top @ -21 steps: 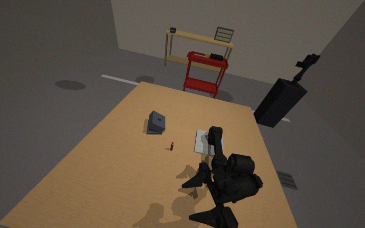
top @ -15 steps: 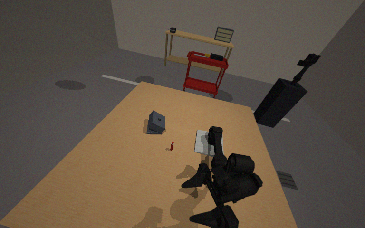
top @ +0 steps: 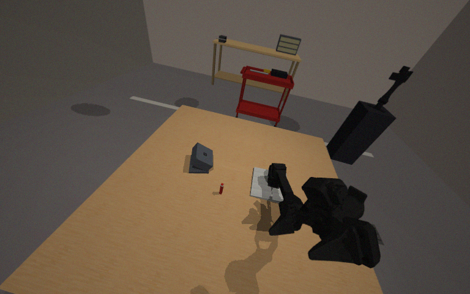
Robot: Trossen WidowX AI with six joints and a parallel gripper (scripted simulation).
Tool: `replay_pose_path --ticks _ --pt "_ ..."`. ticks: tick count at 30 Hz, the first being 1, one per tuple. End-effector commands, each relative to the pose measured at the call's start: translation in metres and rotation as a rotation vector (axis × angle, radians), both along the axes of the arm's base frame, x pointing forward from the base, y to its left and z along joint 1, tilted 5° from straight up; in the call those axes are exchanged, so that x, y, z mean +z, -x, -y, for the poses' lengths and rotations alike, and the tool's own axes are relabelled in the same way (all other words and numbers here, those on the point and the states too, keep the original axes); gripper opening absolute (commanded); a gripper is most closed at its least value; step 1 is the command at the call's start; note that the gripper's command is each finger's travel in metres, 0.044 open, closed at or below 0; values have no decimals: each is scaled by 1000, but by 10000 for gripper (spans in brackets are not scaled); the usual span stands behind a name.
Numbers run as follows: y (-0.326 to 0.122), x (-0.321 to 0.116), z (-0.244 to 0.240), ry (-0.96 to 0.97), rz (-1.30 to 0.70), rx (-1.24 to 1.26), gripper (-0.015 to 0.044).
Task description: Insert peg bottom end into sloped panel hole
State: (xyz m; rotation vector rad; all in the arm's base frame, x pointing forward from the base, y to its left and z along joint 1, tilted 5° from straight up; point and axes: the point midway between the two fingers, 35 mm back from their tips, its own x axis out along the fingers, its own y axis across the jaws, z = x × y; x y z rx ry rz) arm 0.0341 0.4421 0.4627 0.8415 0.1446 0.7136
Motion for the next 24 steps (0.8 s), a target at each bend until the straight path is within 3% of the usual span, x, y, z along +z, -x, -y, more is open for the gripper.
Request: replay_pose_path --ticks 1,24 --pt "18 35 23 -150 -32 85 440" --pt "69 162 165 -815 -204 491 440"
